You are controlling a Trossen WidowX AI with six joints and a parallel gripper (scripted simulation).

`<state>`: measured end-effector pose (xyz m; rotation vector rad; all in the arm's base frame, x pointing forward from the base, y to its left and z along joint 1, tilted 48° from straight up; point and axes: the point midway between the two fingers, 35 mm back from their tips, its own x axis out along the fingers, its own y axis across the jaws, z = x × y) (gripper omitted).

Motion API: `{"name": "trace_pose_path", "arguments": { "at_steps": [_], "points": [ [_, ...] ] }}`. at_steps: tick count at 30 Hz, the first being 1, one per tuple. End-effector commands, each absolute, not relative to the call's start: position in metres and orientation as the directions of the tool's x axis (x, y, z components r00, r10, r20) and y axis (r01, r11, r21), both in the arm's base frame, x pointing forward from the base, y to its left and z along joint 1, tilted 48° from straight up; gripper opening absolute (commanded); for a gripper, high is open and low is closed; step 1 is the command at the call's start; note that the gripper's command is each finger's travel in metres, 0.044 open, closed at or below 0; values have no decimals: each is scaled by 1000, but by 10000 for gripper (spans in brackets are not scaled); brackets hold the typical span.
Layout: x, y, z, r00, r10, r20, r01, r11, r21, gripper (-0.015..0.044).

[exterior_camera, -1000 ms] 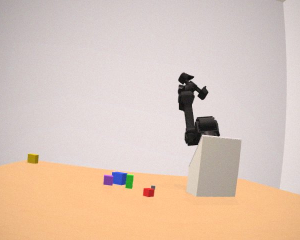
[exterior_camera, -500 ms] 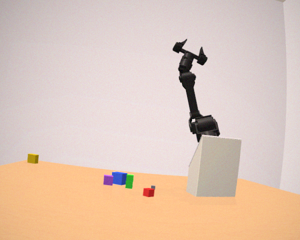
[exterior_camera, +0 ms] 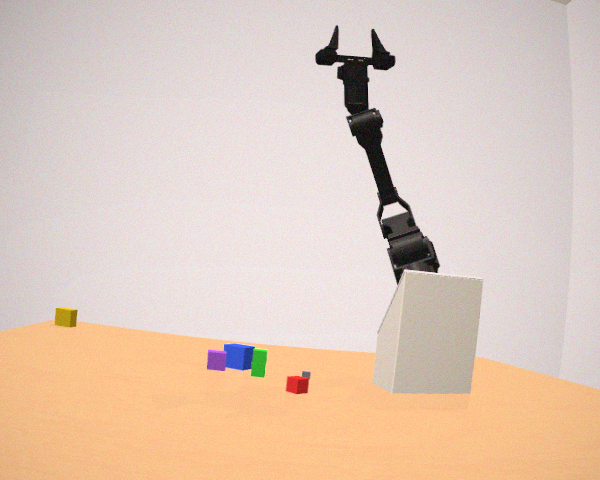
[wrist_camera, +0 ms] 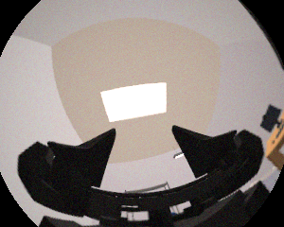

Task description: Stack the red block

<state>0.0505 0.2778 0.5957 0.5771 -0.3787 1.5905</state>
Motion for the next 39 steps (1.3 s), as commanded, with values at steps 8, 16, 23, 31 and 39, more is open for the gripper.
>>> {"name": "trace_pose_path", "arguments": {
  "at_steps": [8, 16, 23, 31, 39],
  "points": [
    [151, 366, 473, 288, 933, 218, -941, 233, 247, 440],
    [213, 389, 374, 461, 885, -62, -850, 461, 257, 440],
    [261, 381, 282, 569, 762, -308, -745, 637, 200, 440],
    [299, 348, 175, 623, 535, -571, -616, 785, 63, 440],
    [313, 290, 72, 592, 224, -774, -509, 849, -143, 440]
  ]
}}
